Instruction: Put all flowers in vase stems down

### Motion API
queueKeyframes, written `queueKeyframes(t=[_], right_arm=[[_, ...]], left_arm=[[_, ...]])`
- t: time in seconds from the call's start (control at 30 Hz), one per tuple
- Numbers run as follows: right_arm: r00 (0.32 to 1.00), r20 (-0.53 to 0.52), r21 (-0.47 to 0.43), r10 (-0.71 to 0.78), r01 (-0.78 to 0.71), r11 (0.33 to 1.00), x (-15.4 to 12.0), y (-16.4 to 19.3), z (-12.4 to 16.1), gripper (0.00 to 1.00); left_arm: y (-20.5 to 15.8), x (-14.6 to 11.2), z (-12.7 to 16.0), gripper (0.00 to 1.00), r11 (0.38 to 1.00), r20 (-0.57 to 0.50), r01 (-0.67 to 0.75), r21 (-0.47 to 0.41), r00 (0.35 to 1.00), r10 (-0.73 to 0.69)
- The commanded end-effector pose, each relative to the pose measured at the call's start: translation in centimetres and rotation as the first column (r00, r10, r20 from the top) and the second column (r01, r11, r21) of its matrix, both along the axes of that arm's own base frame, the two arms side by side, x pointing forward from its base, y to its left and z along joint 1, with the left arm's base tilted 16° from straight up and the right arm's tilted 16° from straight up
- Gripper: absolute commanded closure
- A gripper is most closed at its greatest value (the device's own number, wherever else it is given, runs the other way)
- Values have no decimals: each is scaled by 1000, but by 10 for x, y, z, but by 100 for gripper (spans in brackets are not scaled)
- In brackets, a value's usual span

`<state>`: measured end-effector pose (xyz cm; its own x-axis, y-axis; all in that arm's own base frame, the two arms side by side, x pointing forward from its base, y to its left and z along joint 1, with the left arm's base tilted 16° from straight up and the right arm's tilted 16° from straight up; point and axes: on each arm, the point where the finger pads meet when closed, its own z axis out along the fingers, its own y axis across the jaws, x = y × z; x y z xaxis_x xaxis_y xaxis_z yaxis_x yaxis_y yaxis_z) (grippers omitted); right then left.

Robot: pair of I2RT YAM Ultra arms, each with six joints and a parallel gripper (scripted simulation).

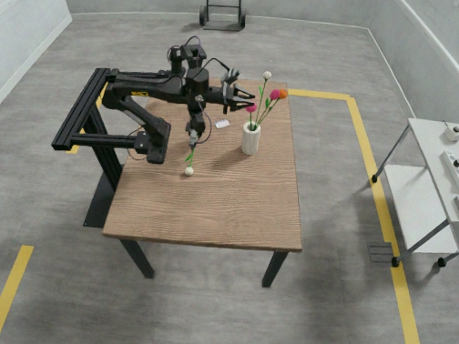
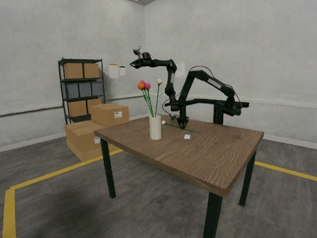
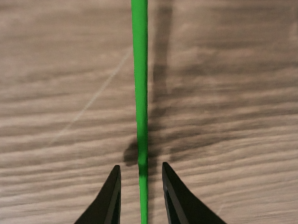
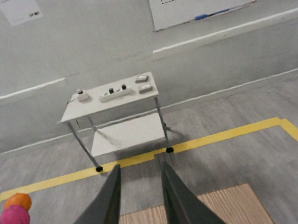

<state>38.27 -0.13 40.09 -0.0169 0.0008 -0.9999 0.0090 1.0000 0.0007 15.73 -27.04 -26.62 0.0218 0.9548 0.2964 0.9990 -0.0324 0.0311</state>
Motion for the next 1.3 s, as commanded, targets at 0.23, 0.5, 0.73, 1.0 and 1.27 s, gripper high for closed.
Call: queueKeyframes(t=[0.23,0.5,0.73,1.0,1.27], right_arm=[[1000,-4,1,11,-11,1000,4,1,-2,70],[1000,-4,1,11,-11,1000,4,1,-2,70],[1000,-4,1,11,-11,1000,4,1,-2,70],[1000,-4,1,11,-11,1000,4,1,-2,70],[1000,-4,1,11,-11,1000,4,1,-2,70]], left_arm=[[0,3,-1,70,1000,8,3,-17,1000,-2],[-11,7,-2,70,999,18,7,-39,1000,-6],[-6,4,-2,70,1000,13,7,-29,1000,-7],[0,1,-2,70,1000,8,7,-18,1000,-7],[-2,1,0,70,1000,10,7,-23,1000,-7]])
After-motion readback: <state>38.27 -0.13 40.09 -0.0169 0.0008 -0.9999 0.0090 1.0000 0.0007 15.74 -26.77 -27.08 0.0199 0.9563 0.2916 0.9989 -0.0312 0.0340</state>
